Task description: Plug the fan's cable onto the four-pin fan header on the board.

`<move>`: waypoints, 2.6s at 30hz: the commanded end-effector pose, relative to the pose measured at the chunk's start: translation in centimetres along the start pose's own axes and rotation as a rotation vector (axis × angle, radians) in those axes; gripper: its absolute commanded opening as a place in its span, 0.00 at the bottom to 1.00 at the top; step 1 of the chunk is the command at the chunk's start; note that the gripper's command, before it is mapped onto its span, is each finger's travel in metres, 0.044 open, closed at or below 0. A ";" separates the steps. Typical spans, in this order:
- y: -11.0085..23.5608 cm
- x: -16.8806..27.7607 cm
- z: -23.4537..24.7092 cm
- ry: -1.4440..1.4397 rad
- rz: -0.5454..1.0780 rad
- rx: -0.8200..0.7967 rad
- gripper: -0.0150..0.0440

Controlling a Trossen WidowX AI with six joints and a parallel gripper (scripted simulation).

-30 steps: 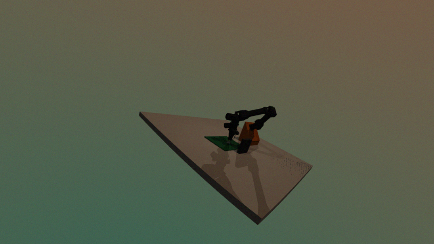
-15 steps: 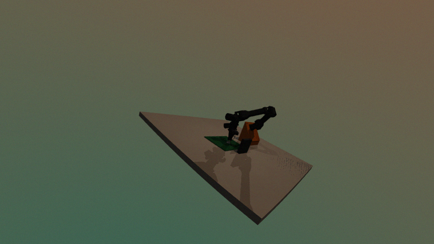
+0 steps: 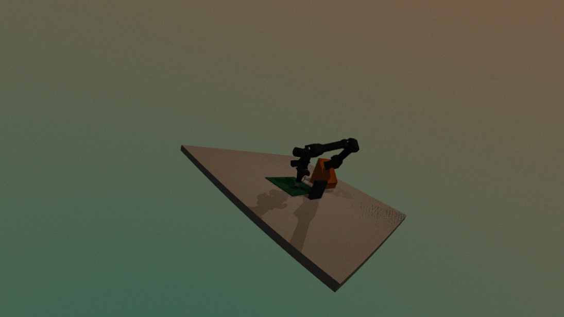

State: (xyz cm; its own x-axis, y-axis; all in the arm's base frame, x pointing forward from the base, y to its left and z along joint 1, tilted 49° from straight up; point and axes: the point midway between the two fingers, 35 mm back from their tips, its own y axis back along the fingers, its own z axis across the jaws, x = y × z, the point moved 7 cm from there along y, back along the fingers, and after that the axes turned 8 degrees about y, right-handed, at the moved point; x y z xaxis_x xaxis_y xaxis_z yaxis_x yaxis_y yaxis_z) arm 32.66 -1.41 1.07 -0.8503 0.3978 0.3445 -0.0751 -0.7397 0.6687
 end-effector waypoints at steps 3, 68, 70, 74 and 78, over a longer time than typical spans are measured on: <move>-0.2 0.0 0.0 -0.005 0.003 -0.006 0.25; -2.3 0.0 0.0 -0.005 0.003 -0.006 0.25; -2.4 0.0 0.0 -0.005 0.004 -0.006 0.25; -2.0 0.0 -0.1 -0.001 -0.002 -0.002 0.39; -2.0 0.0 -0.1 -0.001 -0.002 -0.002 0.57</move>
State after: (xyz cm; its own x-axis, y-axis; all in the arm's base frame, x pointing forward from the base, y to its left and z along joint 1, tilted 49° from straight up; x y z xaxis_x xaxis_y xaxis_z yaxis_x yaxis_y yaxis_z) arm 32.75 0.07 -0.35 -0.8491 0.4002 0.3447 -0.0778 -0.7403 0.6678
